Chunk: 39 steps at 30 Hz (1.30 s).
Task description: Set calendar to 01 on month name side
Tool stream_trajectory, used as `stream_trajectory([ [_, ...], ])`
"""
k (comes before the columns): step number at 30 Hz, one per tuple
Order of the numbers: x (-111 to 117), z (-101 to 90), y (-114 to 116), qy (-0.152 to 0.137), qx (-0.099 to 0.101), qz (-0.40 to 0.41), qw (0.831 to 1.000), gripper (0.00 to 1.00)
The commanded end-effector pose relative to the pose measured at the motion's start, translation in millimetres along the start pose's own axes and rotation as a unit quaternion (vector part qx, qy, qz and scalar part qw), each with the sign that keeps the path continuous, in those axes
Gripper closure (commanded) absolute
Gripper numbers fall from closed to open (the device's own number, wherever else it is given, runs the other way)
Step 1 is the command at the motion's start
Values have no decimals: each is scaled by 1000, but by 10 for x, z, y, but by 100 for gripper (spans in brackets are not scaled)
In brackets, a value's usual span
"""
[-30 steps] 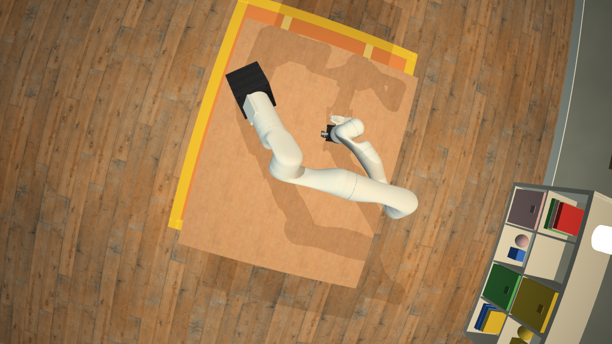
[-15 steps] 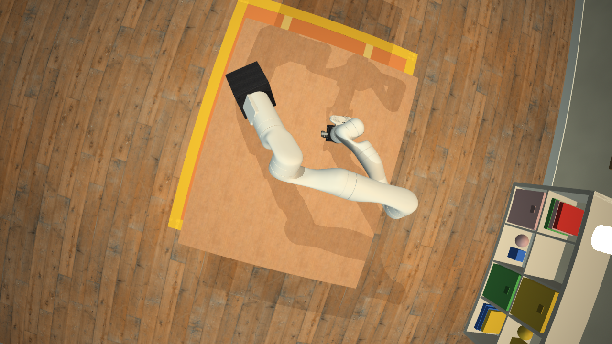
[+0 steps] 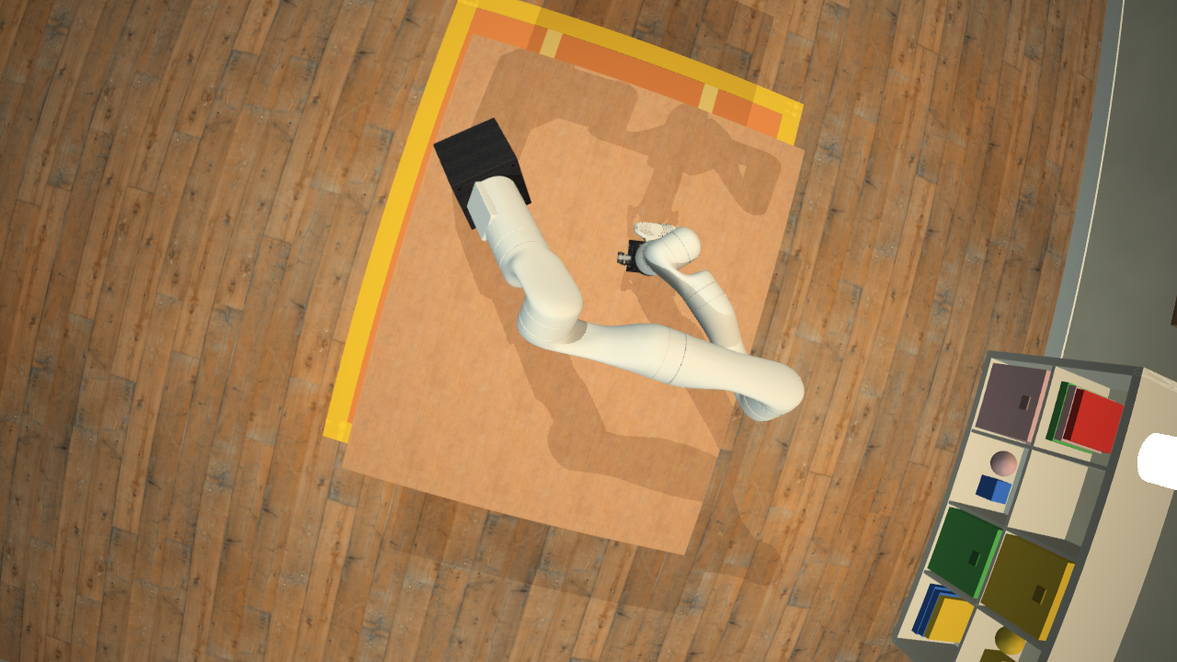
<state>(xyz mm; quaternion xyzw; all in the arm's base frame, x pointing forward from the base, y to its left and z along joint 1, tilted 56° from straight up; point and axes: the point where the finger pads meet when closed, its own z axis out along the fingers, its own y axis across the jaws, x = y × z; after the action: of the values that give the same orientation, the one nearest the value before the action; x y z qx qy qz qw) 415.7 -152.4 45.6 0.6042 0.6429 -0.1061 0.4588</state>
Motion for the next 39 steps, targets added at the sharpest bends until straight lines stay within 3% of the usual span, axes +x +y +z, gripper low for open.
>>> stream_trajectory([
  [1,2,-4,4,0,-1,0,1000,72],
  [8,2,-4,4,0,-1,0,1000,68],
  [18,2,-4,4,0,-1,0,1000,52],
  [32,2,-19,4,0,-1,0,1000,52],
  [39,2,-210,4,0,-1,0,1000,52],
])
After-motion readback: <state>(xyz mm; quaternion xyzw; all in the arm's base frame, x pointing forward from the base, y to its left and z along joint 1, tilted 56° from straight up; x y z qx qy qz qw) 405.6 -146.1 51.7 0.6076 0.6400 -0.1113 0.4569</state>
